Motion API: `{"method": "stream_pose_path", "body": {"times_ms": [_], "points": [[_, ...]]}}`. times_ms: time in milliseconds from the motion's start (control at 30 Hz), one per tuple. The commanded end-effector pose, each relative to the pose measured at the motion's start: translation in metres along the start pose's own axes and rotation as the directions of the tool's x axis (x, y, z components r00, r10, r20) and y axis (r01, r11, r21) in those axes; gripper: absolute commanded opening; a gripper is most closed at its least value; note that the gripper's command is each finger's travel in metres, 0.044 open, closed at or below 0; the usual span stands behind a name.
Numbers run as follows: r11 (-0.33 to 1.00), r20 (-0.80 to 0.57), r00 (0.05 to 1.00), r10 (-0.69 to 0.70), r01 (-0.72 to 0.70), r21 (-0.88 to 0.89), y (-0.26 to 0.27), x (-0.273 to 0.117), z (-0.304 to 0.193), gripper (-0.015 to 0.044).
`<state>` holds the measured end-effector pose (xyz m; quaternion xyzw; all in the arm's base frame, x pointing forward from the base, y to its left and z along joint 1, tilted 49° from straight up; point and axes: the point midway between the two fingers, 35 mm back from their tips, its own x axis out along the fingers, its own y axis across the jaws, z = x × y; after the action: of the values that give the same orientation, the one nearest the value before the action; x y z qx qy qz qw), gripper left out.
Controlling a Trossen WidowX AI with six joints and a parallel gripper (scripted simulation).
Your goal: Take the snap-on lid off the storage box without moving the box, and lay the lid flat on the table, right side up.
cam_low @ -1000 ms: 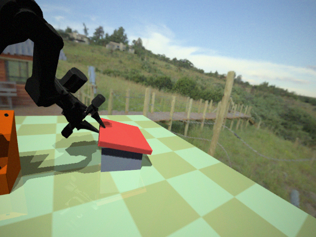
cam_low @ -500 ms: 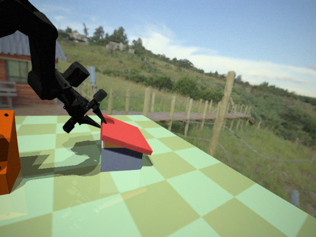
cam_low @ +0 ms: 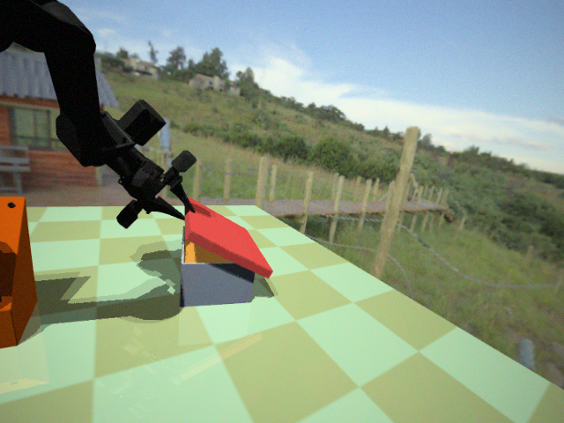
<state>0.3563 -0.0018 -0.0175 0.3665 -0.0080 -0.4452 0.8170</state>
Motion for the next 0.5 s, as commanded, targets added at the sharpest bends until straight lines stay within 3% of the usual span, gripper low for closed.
{"method": "stream_pose_path", "body": {"times_ms": [0,467], "points": [[1.0,0.004,1.0,0.006,-0.006,0.014,0.009,-0.002,0.001,0.0],[1.0,0.004,1.0,0.006,-0.006,0.014,0.031,-0.005,0.001,0.0]]}}
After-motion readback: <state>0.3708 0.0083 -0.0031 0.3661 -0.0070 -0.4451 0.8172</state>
